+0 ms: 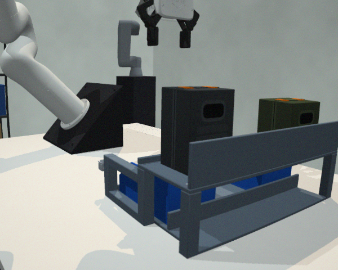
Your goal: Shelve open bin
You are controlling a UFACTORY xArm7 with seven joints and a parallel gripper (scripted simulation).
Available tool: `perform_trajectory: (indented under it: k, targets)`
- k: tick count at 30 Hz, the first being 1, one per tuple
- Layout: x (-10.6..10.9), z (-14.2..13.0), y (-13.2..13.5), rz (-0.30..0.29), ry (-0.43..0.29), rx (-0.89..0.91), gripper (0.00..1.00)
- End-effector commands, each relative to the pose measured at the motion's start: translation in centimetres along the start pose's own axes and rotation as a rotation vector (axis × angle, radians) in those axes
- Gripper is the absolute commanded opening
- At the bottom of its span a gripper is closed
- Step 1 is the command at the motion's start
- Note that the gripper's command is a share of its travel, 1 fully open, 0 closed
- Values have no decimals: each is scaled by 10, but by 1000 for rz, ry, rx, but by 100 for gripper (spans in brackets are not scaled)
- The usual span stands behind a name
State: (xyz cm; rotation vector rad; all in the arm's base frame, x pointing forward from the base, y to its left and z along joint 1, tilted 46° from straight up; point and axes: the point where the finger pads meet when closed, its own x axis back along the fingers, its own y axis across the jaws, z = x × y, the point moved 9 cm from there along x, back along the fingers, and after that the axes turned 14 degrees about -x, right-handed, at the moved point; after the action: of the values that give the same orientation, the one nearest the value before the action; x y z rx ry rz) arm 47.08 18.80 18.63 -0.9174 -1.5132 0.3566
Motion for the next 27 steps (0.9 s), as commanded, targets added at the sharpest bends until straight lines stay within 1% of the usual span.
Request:
perform_trajectory:
  k: [1, 27]
  targets:
    - [2, 0, 1, -4, -3, 1, 100]
    - [2, 0, 0, -4, -3, 1, 100]
